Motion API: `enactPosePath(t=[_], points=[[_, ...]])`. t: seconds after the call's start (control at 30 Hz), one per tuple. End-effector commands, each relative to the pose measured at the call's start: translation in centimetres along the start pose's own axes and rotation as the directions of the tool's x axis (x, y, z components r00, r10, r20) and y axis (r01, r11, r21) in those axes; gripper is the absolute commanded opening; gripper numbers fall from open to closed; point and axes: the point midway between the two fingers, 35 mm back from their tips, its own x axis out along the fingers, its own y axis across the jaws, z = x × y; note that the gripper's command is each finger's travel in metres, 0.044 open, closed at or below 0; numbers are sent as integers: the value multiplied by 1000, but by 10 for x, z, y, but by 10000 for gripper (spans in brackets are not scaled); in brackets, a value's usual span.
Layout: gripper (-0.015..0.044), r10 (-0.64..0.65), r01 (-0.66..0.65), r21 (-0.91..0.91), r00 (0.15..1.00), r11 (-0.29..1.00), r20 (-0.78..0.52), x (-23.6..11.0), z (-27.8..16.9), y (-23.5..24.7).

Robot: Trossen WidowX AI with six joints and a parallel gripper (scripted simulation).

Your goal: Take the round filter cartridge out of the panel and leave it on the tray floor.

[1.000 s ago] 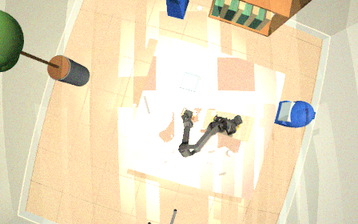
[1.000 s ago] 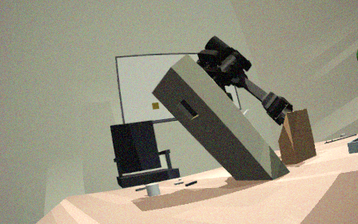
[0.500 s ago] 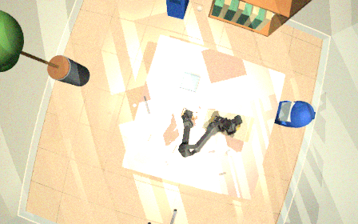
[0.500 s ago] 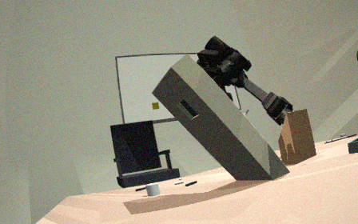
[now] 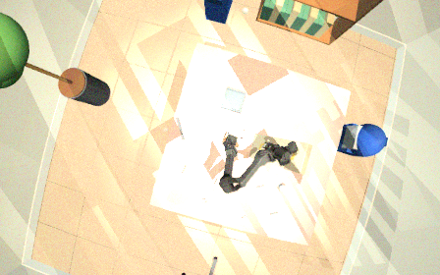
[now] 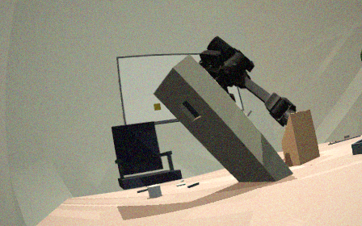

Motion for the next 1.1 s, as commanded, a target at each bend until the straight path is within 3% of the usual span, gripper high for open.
enactPosePath(t=[0.0,0.4,1.07], points=[[0,-10,10,26,1000,1000,-17,14,1,-1],[0,-10,10,26,1000,1000,-17,14,1,-1],[0,-11,11,24,1000,1000,-23,-73,1,0]])
